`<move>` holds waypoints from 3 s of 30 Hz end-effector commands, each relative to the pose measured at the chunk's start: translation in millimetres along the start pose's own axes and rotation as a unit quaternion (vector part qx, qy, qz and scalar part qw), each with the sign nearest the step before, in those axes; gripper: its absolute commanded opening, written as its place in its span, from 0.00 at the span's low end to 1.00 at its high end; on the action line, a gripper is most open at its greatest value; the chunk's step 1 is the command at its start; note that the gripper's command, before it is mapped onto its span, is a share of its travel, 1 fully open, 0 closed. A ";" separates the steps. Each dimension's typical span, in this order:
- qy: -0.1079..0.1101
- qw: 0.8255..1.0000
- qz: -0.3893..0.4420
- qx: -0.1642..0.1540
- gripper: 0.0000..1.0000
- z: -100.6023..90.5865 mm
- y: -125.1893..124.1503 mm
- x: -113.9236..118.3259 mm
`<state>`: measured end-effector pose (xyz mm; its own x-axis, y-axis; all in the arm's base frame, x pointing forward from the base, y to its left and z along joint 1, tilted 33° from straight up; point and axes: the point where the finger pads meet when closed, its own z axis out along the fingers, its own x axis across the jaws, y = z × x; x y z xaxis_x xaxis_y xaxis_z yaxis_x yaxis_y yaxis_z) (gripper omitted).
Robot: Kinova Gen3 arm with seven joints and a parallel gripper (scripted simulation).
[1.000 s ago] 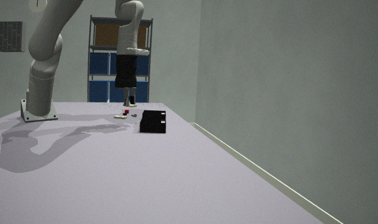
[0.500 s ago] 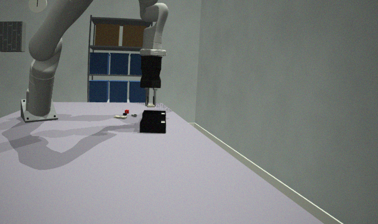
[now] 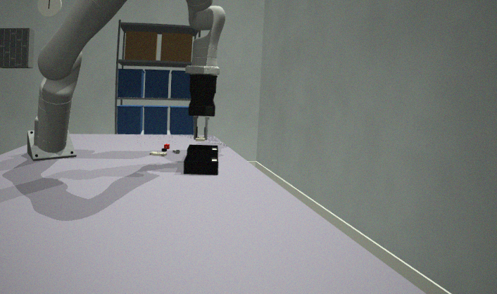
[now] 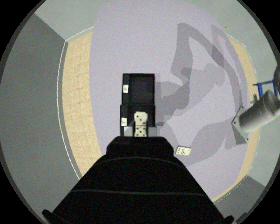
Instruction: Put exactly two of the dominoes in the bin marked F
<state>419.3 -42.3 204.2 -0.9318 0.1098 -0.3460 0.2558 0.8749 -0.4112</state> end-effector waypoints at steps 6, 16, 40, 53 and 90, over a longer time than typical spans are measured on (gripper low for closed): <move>-0.001 1.000 0.000 0.000 0.49 -0.6 -1.2 -0.4; -0.001 1.000 0.000 0.000 0.49 15.4 -1.3 -0.4; -0.001 1.000 0.000 0.000 0.49 43.8 -1.6 -0.1; -0.001 1.000 0.000 0.000 0.65 43.8 -1.7 -0.2; -0.001 1.000 0.000 0.000 0.65 -0.6 -1.7 -0.1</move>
<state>416.3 -47.6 196.6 -0.9366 0.1127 -0.3317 0.2524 0.8736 -0.4160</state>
